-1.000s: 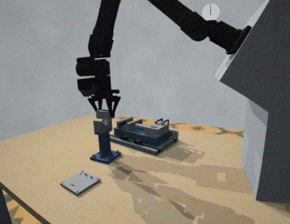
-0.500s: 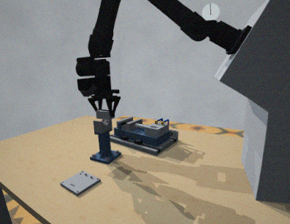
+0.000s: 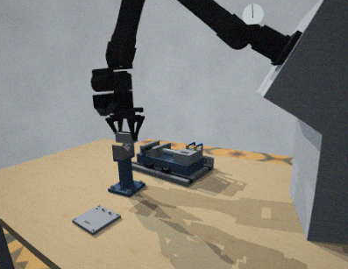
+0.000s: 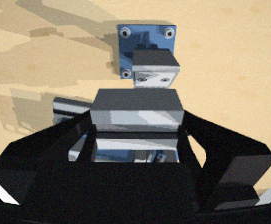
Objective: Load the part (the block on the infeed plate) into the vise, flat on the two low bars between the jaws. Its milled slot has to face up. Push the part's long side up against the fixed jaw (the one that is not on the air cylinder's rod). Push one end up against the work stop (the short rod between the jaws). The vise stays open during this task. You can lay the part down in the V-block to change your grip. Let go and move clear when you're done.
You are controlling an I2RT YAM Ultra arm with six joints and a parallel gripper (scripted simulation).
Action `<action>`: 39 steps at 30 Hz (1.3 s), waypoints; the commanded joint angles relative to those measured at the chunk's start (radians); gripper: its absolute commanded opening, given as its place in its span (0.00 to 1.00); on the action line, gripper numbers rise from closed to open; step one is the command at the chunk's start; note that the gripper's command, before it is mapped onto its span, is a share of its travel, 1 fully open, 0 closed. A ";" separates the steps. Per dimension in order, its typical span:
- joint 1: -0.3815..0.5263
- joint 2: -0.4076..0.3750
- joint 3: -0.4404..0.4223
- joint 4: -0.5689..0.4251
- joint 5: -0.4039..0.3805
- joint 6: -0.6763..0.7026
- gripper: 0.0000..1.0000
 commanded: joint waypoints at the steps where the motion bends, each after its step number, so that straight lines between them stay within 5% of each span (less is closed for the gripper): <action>1: 0.012 -0.032 0.027 -0.014 -0.002 0.008 0.00; 39: -0.010 -0.100 0.004 -0.080 -0.010 0.001 0.00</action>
